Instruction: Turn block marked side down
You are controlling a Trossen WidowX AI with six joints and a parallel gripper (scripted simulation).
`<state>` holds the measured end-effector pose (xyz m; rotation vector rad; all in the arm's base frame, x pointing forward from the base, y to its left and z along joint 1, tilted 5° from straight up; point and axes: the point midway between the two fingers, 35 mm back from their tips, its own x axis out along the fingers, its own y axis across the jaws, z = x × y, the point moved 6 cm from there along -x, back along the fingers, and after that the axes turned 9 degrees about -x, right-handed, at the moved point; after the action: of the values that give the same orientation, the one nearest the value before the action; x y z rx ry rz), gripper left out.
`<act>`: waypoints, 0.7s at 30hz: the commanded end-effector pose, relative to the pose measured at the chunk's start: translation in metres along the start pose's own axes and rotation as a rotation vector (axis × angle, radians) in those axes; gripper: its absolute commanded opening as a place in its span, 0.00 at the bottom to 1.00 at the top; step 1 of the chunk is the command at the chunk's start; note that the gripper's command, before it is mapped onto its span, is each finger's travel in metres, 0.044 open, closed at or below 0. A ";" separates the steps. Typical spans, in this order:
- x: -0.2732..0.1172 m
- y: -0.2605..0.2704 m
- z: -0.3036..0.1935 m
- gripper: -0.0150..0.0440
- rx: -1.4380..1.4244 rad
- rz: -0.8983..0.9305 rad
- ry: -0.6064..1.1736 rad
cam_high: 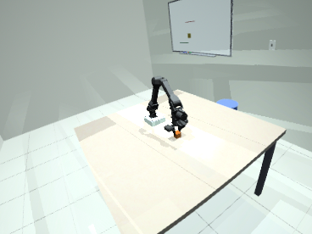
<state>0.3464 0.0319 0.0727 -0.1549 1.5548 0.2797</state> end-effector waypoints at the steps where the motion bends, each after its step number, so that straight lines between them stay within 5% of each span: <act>1: 0.001 0.000 0.000 0.41 0.004 -0.003 0.004; 6: -0.017 0.000 0.000 0.25 0.004 -0.003 0.004; 21: -0.023 0.000 -0.006 0.25 0.005 -0.026 -0.127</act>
<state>0.3432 0.0292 0.0956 -0.1549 1.4655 0.2681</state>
